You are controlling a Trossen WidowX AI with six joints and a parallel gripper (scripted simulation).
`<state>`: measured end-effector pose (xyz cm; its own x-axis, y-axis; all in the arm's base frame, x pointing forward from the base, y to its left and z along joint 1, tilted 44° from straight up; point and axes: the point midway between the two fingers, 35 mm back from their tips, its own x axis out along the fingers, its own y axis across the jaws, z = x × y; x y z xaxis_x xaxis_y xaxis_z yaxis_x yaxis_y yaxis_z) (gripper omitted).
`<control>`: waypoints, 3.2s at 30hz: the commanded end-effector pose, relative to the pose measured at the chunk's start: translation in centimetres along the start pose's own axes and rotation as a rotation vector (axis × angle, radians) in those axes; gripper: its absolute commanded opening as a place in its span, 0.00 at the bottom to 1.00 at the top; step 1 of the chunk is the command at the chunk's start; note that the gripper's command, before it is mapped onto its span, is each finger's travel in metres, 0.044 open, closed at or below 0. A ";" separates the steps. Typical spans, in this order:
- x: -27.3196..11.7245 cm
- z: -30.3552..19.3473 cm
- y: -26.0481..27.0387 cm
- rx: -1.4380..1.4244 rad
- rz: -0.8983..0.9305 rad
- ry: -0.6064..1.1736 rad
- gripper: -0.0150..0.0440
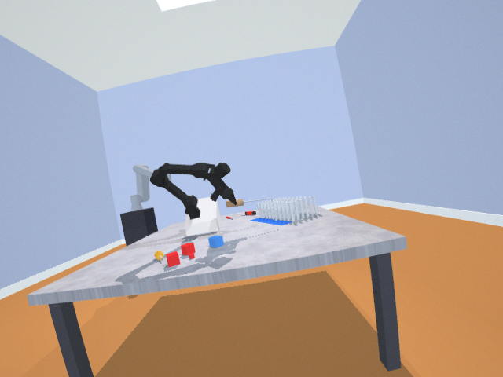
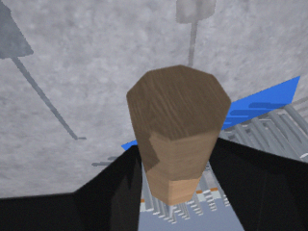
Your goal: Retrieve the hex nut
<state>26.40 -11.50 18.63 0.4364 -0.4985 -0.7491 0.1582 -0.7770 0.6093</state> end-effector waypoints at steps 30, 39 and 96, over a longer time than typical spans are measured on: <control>-6.1 4.6 5.2 0.782 0.526 0.150 0.25; -5.8 4.6 5.2 0.786 0.524 0.149 0.25; -1.9 5.1 5.6 0.822 0.505 0.138 0.25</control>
<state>21.83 -16.74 22.31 0.3891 -0.8400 -0.3783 -0.7229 -0.5329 0.4397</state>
